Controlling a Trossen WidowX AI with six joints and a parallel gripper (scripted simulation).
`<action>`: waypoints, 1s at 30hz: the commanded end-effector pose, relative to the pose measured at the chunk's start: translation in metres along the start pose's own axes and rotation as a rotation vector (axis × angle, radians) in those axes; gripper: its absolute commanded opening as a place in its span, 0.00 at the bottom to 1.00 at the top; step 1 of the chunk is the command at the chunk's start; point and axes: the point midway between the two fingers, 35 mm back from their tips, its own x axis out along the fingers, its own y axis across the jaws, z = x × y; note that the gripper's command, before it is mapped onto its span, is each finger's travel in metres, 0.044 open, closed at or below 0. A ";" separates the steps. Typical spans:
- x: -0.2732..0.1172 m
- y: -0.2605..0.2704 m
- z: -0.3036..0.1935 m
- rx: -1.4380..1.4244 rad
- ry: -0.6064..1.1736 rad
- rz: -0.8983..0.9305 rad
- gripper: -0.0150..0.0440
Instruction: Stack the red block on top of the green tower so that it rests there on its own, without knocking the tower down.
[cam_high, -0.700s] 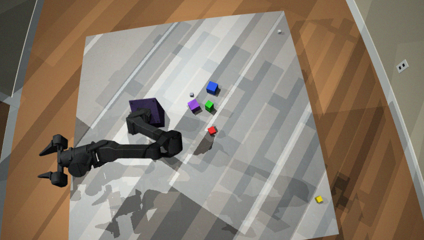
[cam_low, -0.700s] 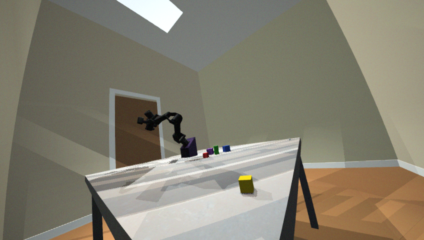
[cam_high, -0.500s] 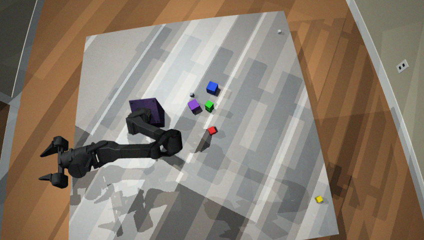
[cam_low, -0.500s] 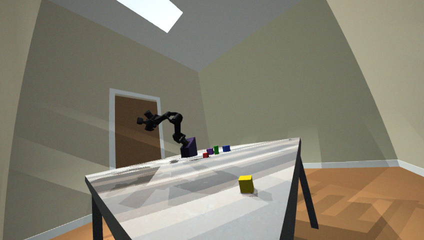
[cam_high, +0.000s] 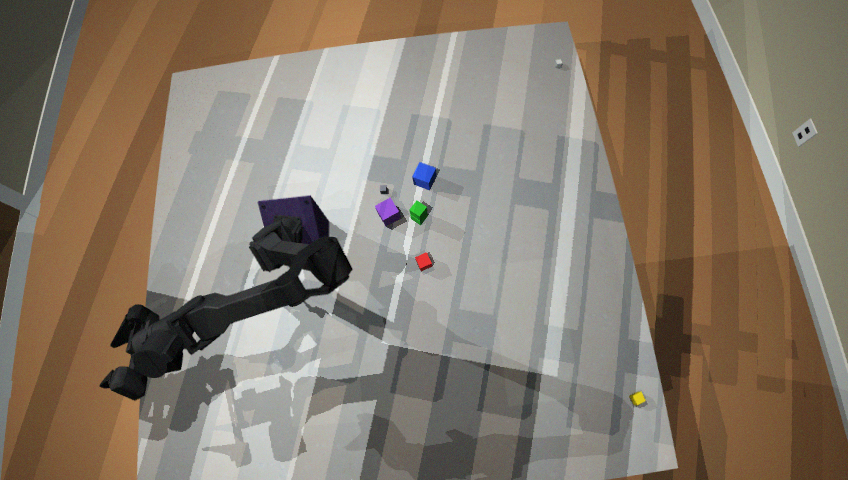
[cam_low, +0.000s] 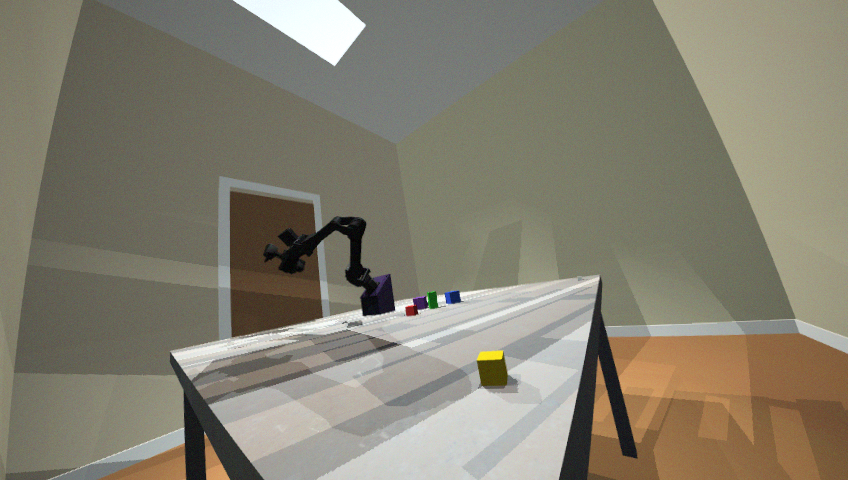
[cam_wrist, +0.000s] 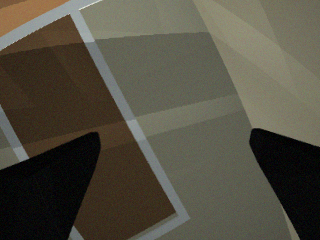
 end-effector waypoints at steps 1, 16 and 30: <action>0.008 -0.003 0.030 0.084 -0.096 0.019 1.00; 0.002 -0.021 0.136 0.307 -0.417 0.103 1.00; -0.036 -0.036 0.226 0.435 -0.680 0.227 1.00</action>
